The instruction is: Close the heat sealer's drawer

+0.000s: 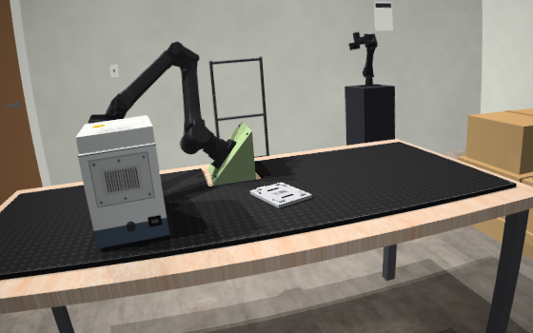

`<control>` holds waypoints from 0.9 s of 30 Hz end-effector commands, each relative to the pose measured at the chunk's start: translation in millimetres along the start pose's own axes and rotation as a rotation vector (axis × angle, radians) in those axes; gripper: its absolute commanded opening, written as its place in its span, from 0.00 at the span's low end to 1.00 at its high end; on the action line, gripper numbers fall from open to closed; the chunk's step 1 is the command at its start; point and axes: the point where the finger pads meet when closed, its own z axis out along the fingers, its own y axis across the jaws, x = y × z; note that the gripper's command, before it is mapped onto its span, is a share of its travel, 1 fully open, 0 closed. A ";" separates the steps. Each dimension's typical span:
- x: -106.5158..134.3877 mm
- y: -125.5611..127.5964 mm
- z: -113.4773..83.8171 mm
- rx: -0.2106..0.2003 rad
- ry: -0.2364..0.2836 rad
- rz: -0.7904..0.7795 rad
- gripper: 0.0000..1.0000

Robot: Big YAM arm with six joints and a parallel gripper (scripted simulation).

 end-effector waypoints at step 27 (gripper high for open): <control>-19.9 10.4 -53.1 -0.029 -0.046 -0.016 0.30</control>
